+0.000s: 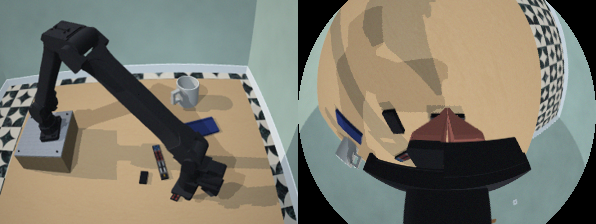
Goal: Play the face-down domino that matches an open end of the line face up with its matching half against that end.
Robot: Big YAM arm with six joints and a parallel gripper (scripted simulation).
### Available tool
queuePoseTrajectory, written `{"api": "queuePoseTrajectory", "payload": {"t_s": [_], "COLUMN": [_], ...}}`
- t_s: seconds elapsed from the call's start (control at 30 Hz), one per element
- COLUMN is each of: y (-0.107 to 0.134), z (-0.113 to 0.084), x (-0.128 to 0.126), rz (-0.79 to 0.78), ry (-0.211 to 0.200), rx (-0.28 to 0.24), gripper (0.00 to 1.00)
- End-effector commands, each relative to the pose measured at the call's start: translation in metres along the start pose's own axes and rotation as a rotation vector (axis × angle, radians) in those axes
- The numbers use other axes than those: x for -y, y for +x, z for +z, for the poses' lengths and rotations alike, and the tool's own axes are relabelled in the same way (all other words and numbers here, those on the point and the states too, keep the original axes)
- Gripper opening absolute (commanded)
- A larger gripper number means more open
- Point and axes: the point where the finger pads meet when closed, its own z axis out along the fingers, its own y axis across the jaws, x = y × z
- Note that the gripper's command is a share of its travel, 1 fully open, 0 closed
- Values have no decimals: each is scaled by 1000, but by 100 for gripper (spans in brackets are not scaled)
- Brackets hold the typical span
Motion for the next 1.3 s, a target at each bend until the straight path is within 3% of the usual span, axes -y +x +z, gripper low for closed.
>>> {"api": "queuePoseTrajectory", "payload": {"t_s": [0.0, 0.03, 0.07, 0.37, 0.6, 0.63, 0.93, 1.17, 1.2, 1.27], "y": [-29, -29, -7, -31, -31, -7, -33, -33, -9, -14], "z": [-32, -32, -8, -34, -34, -9, -35, -35, -18, -40], "x": [-9, -9, -1, -9, -9, -1, -9, -9, -2, -3], "rz": [-1, -1, 0, -1, -1, -1, -1, -1, -1, -1], "ry": [-10, -10, -2, -11, -11, -2, -11, -11, -2, -4], "rx": [87, 87, 20, 92, 92, 21, 96, 96, 26, 42], "gripper": [0, 0, 0, 0, 0, 0, 0, 0, 0, 0]}}
